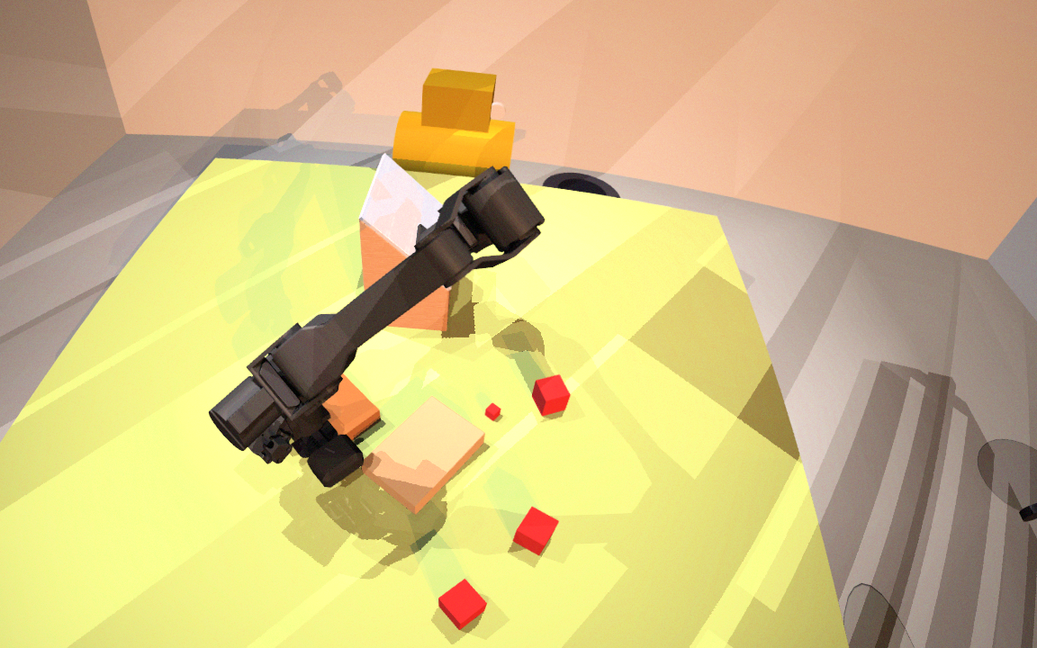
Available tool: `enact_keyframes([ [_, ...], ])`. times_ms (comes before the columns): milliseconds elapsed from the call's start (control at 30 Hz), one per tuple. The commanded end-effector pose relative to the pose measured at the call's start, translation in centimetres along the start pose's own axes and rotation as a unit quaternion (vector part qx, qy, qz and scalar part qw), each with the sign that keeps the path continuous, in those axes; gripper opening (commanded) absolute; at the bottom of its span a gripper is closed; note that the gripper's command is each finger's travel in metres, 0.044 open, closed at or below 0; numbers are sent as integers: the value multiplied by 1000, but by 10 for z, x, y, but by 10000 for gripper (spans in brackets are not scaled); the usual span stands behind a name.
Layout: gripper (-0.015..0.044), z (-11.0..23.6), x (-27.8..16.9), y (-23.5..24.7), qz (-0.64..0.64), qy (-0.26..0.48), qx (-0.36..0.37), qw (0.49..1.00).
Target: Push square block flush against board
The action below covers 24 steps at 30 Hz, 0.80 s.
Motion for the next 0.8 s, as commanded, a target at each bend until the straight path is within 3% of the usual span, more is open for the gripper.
enact_keyframes([
  [0,0,-1,-6,-1,-4,2,1,1000],
  [767,0,-1,-33,-5,-5,3,1,1000],
])
Point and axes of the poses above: the point midway between the two fingers, 35 mm back from their tips, its own z axis back along the fingers, its own y axis across the jaws, x = y × z, the point moved 9 cm from there along z, back along the fingers, and after that the axes turned 8 degrees about -z, right-handed, at the moved point
